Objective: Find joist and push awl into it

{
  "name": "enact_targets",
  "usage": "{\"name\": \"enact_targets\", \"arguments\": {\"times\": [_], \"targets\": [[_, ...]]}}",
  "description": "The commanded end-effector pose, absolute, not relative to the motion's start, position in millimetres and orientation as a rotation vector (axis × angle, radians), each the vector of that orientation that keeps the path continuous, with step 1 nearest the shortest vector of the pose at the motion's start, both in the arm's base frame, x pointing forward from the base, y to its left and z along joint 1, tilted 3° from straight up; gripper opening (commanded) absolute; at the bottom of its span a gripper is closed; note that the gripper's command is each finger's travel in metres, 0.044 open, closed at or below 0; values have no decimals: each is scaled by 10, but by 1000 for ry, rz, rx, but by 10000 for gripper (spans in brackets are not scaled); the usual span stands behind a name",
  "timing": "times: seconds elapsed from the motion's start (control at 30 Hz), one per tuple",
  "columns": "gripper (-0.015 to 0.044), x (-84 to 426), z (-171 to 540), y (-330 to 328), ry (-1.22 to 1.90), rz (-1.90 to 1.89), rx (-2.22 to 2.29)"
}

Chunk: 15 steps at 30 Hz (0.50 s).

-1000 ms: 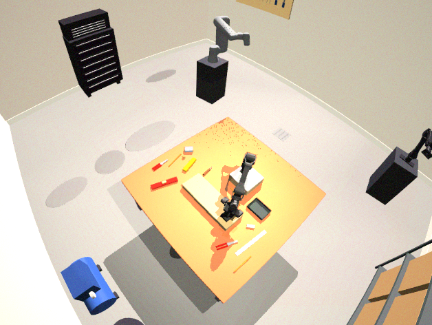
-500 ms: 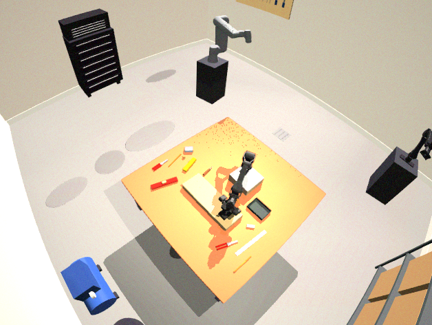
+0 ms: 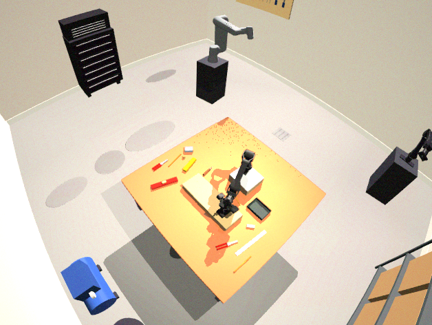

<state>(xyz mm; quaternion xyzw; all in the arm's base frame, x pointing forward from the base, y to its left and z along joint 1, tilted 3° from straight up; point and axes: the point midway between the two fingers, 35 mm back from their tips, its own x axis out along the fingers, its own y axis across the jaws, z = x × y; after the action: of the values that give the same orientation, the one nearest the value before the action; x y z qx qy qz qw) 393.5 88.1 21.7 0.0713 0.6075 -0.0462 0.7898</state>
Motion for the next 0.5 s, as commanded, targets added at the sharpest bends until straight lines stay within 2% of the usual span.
{"name": "enact_targets", "arguments": {"times": [0.0, 0.47], "targets": [[0, 3917, 205, 773, 1309, -108, 148], [0, 3884, 194, 569, 1309, -109, 147]]}}
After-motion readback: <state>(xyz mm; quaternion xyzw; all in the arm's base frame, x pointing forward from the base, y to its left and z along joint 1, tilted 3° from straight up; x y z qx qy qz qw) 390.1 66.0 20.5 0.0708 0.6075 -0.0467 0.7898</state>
